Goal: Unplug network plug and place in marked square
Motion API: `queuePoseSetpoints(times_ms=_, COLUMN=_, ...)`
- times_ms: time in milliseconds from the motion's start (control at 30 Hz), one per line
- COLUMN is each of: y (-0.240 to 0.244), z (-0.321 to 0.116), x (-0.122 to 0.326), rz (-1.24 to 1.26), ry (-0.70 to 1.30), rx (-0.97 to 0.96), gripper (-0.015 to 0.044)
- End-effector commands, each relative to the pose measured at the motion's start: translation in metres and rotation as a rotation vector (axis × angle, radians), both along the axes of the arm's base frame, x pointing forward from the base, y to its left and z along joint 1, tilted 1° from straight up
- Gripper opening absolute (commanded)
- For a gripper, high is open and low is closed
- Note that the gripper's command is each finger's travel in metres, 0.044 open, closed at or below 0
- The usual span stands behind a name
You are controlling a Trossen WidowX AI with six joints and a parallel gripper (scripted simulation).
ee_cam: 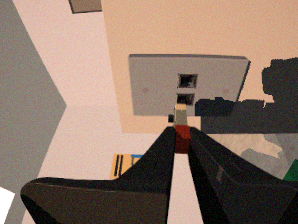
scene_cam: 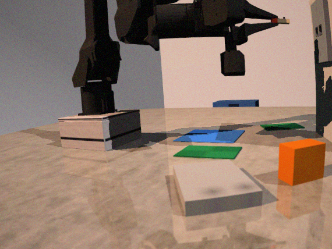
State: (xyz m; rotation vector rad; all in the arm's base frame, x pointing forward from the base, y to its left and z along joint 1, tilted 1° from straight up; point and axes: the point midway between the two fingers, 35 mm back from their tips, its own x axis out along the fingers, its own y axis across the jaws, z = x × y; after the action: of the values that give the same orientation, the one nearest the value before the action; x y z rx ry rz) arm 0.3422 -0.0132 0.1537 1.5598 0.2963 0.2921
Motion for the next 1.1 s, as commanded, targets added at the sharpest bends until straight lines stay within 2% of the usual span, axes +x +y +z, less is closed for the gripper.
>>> queuePoseSetpoints(times_ms=0, y=0.001, z=0.011, x=-0.001, rz=0.003, ry=-0.015, rx=-0.003, gripper=0.0000)
queuePoseSetpoints(times_ms=700, y=0.004, z=0.041, x=-0.016, rz=0.004, ry=-0.016, rx=-0.004, gripper=0.0000)
queuePoseSetpoints(times_ms=1067, y=0.015, z=0.013, x=-0.016, rz=0.012, ry=0.121, rx=-0.052, gripper=0.0000)
